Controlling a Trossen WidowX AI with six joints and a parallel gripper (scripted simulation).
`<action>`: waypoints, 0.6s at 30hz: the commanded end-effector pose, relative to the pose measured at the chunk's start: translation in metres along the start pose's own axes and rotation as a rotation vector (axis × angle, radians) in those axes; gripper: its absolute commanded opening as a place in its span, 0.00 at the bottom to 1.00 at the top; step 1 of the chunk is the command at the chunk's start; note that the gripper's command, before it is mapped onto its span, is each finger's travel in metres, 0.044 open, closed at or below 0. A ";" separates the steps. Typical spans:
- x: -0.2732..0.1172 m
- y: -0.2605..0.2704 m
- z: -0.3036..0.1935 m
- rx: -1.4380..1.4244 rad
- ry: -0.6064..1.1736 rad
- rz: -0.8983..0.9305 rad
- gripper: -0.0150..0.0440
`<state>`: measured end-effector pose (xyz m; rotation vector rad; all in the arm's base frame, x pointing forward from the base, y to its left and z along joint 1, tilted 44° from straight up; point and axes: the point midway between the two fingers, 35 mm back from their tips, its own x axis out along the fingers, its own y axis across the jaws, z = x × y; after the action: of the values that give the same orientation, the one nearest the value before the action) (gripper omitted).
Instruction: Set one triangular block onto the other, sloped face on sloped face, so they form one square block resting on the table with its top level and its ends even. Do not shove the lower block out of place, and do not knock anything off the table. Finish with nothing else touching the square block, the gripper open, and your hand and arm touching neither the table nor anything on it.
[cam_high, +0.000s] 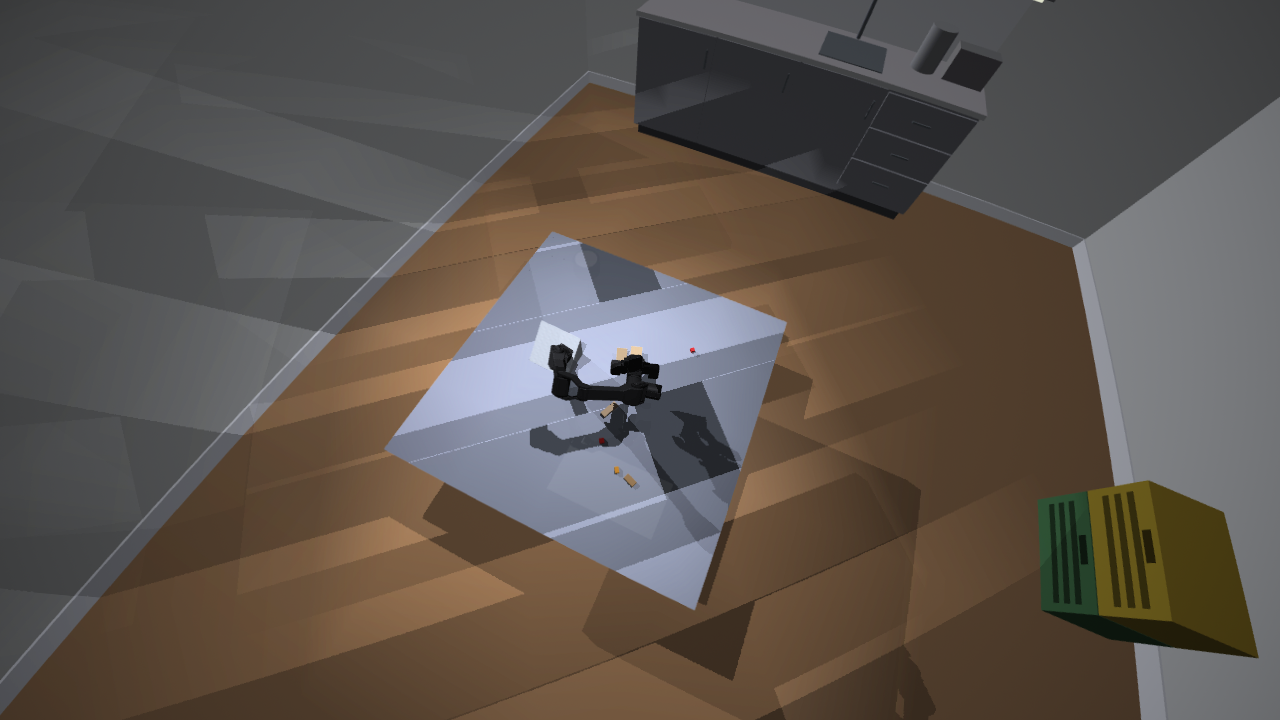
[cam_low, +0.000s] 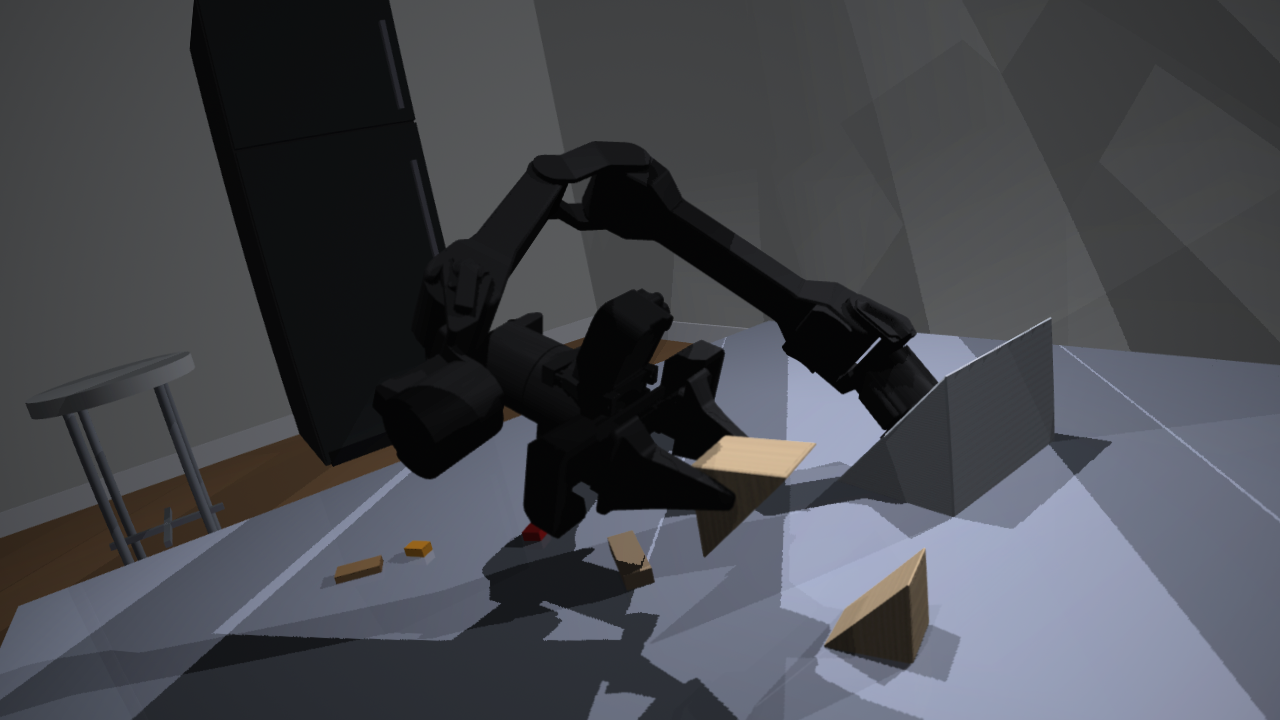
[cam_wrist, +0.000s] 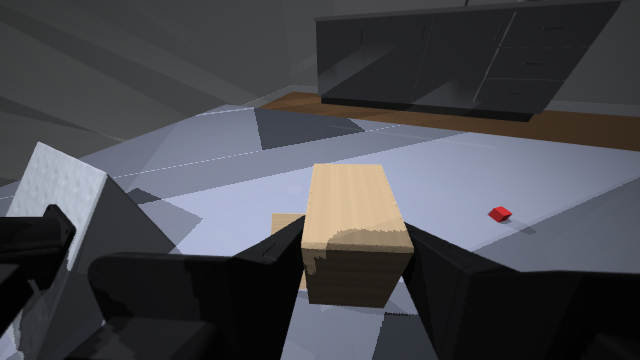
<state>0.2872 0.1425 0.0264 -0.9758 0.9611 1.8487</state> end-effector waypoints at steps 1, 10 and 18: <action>-0.006 0.019 0.006 -0.004 -0.008 0.003 0.25; -0.014 0.057 0.014 -0.003 -0.008 0.005 0.25; -0.006 0.059 0.006 -0.003 -0.008 0.005 0.25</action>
<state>0.2380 0.1274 0.0555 -0.9756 0.9603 1.8513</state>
